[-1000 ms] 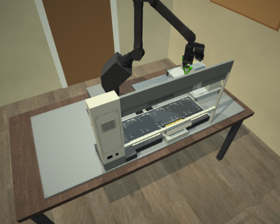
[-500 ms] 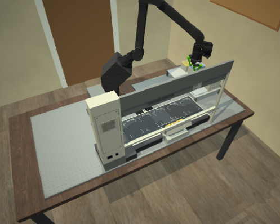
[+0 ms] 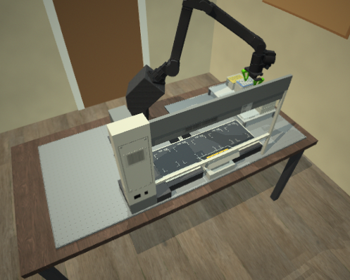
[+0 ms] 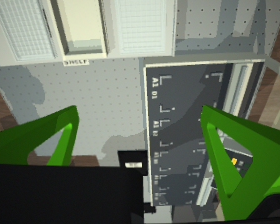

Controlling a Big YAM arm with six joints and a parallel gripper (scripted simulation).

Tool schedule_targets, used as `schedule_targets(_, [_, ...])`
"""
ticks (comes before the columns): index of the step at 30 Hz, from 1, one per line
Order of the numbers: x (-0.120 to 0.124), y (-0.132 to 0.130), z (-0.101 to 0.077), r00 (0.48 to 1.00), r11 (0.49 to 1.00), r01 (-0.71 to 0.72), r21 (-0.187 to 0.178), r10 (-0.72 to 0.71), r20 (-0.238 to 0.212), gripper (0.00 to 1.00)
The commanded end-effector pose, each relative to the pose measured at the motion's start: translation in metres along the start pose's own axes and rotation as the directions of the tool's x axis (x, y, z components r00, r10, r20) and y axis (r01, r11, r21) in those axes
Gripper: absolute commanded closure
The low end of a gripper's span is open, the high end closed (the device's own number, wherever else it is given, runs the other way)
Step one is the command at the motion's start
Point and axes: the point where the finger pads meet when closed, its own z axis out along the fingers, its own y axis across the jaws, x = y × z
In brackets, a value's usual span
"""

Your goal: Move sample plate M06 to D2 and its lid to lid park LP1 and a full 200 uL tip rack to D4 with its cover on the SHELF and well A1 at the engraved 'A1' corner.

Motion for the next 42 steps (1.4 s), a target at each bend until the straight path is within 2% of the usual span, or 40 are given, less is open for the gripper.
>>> schedule_targets(1, [-0.037,-0.007,-0.021,0.997,0.998,0.066,0.018,-0.066,0.047,0.0])
schedule_targets(7, [-0.06,-0.008,-0.022,0.998,0.999,0.045,0.015,-0.046,0.05,0.0])
schedule_targets(8, [-0.06,-0.013,-0.045,0.996,0.998,0.037,0.044,-0.04,0.083,0.0])
schedule_targets(9, [-0.041,-0.009,-0.028,0.999,0.999,0.029,0.027,-0.03,0.04,0.0])
schedule_targets(10, [-0.039,-0.008,-0.026,0.999,0.999,0.028,0.024,-0.029,0.035,0.0])
schedule_targets(13, [-0.04,-0.007,-0.026,0.999,0.999,0.032,0.022,-0.033,0.038,0.0])
schedule_targets(14, [-0.04,-0.004,-0.017,0.999,0.999,0.037,0.008,-0.037,0.024,0.0])
schedule_targets(16, [-0.04,-0.004,-0.015,0.999,0.999,0.037,0.007,-0.037,0.022,0.0])
schedule_targets(17, [-0.042,-0.005,0.001,0.999,0.999,0.037,0.005,-0.037,0.02,0.0])
schedule_targets(28, [-0.044,-0.001,0.038,0.999,0.999,0.042,0.001,-0.042,0.022,0.0])
schedule_targets(30, [-0.044,-0.001,0.038,0.999,0.999,0.042,0.001,-0.042,0.022,0.0])
schedule_targets(31, [-0.056,-0.009,0.011,0.996,0.999,0.041,0.035,-0.043,0.076,0.0])
schedule_targets(33, [-0.05,-0.005,0.028,0.998,0.999,0.04,0.022,-0.041,0.055,0.0])
schedule_targets(34, [-0.043,-0.002,0.051,0.999,0.999,0.039,0.002,-0.039,0.021,0.0])
schedule_targets(42, [-0.043,-0.002,0.078,0.999,0.999,0.04,0.001,-0.04,0.021,0.0])
